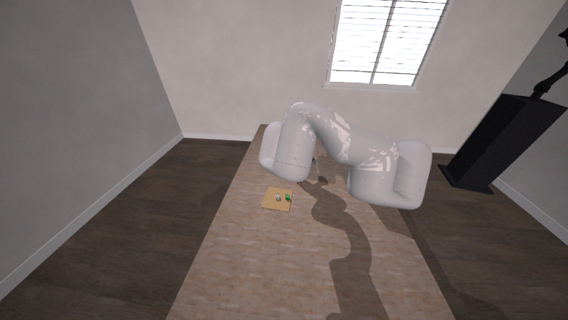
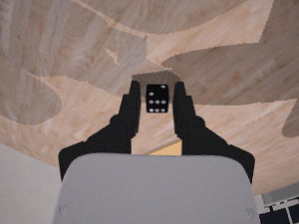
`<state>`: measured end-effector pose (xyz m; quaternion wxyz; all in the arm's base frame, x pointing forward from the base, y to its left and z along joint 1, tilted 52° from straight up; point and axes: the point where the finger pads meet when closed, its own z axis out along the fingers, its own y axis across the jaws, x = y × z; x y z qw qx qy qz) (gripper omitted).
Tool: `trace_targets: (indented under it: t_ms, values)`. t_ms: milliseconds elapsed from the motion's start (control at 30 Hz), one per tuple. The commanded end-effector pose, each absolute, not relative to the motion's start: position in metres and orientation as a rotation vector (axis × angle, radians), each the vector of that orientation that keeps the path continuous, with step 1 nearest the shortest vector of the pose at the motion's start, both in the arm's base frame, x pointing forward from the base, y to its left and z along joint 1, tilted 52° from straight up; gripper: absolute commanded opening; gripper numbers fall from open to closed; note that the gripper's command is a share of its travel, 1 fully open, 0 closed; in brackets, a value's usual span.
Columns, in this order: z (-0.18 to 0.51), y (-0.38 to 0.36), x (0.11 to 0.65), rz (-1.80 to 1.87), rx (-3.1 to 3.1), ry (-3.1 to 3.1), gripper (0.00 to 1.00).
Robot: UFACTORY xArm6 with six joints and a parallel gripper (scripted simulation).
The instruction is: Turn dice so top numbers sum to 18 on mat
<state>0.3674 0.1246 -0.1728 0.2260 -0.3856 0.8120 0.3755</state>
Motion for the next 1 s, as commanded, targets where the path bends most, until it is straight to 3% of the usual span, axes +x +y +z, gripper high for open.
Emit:
trace_targets:
  t_ms: [0, 333, 367, 967]
  values:
    - [-0.1725, 0.1238, 0.3683, 1.033, -1.062, 2.239, 0.36]
    - [-0.1725, 0.1238, 0.3683, 1.033, -1.062, 2.239, 0.36]
    - [-0.1725, 0.1238, 0.3683, 1.033, -1.062, 2.239, 0.15]
    - [-0.1725, 0.1238, 0.3683, 1.033, -1.062, 2.239, 0.15]
